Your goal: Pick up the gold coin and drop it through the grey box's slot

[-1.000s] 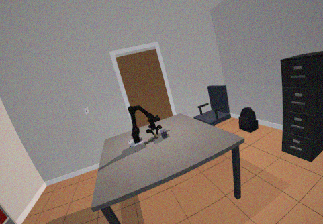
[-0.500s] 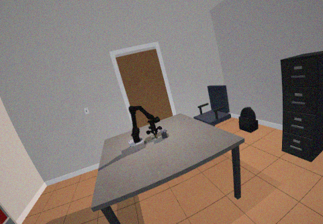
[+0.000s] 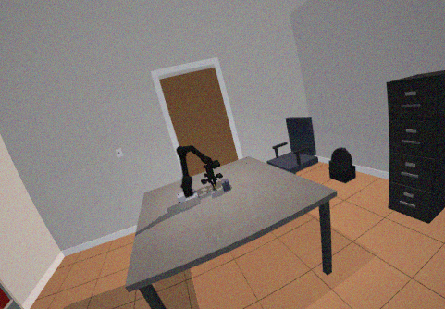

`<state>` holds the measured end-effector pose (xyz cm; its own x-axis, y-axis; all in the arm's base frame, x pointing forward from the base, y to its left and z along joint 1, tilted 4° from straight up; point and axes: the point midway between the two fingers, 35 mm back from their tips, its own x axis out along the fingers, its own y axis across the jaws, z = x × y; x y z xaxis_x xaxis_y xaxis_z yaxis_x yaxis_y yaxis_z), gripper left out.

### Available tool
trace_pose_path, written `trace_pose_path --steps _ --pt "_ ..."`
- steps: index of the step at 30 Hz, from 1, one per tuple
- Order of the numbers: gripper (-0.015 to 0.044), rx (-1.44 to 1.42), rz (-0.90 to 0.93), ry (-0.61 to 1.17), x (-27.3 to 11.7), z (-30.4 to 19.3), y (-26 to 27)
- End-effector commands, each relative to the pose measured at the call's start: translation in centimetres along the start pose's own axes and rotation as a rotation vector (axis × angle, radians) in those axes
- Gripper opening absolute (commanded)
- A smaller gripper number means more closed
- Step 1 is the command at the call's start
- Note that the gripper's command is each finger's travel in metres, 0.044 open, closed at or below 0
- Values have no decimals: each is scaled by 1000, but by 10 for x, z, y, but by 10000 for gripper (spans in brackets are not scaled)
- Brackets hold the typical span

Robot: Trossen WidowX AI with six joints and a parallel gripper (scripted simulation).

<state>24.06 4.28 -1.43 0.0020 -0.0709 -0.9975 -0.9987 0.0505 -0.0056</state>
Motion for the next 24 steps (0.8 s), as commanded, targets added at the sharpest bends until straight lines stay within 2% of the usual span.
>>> trace_pose_path --steps 1,24 --pt "0 1 -11 1 -9 1 -4" --pt "0 1 -11 0 -66 1 -4"
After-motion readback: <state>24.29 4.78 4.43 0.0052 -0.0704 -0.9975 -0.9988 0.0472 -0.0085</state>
